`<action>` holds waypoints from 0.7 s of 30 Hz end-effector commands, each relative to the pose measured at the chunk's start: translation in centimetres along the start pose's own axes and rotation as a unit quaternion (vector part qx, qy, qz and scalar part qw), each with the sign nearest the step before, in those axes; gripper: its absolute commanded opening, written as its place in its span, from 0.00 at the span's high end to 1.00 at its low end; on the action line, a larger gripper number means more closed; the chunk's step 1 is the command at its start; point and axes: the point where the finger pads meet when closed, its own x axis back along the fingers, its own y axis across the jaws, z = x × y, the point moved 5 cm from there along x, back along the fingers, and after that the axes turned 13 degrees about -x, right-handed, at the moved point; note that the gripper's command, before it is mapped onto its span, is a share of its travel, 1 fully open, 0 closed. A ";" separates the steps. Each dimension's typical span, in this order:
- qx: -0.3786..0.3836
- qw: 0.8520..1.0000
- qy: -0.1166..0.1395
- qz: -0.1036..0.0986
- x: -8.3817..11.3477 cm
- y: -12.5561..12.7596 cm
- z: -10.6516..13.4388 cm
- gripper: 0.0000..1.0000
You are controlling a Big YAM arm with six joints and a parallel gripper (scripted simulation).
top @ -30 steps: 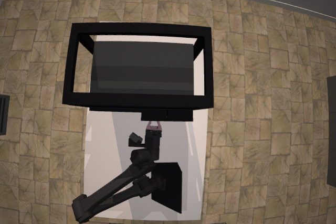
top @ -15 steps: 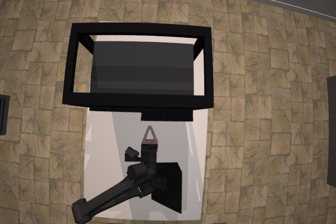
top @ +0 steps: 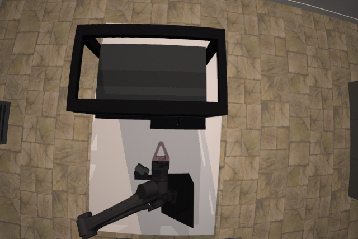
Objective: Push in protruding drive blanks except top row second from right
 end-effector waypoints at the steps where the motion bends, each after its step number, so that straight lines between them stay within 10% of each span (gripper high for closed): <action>1: -0.004 1.000 0.010 0.006 0.8 0.1 2.6 1.00; 21: 0.019 1.000 -0.003 0.010 1.6 -2.9 12.2 1.00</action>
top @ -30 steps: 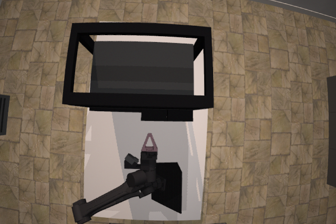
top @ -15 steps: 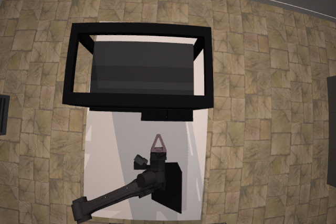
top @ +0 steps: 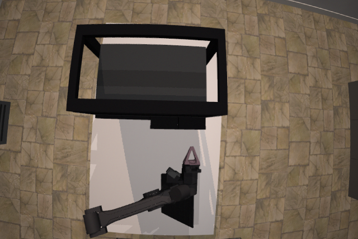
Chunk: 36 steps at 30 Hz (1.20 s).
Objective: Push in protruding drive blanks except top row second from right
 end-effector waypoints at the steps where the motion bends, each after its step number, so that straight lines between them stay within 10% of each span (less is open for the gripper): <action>1: 0.050 0.998 -0.026 0.010 -1.2 -3.1 -1.6 1.00; 7: 0.039 0.999 -0.023 0.005 -2.1 -2.7 -1.4 1.00; 15: 0.027 0.999 -0.021 0.004 -7.9 -2.4 -1.5 1.00; 36: 0.034 0.999 -0.022 0.015 -7.5 -3.2 -1.6 1.00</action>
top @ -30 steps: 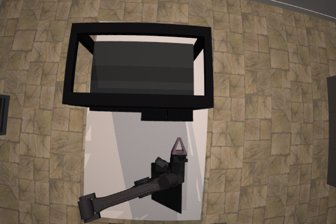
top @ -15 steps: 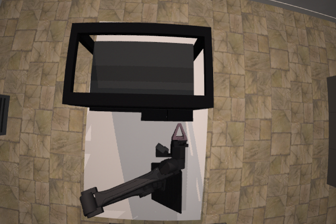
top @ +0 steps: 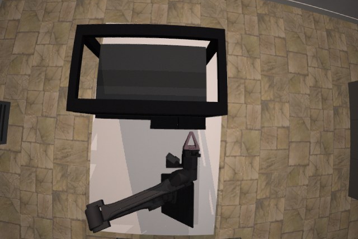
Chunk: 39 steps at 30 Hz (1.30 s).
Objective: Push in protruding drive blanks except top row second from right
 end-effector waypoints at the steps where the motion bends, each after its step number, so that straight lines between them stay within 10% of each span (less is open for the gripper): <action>1: 0.021 1.000 -0.015 0.016 -1.2 -3.2 -1.1 1.00; 39: 0.018 1.000 -0.012 0.016 -1.2 -5.0 -1.7 1.00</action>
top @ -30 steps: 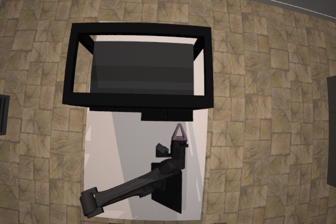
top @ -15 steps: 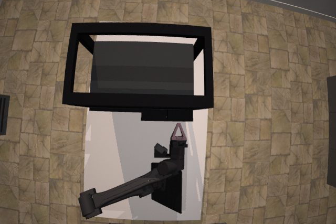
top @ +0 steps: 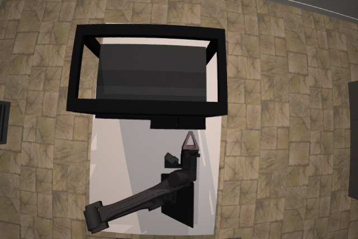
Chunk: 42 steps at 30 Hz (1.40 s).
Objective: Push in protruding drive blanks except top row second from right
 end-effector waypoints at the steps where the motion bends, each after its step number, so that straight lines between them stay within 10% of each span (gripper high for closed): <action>1: 0.018 1.000 -0.012 0.015 -0.9 -3.3 -0.7 1.00; 42: 0.013 1.000 -0.016 0.004 -4.3 -2.4 -1.1 1.00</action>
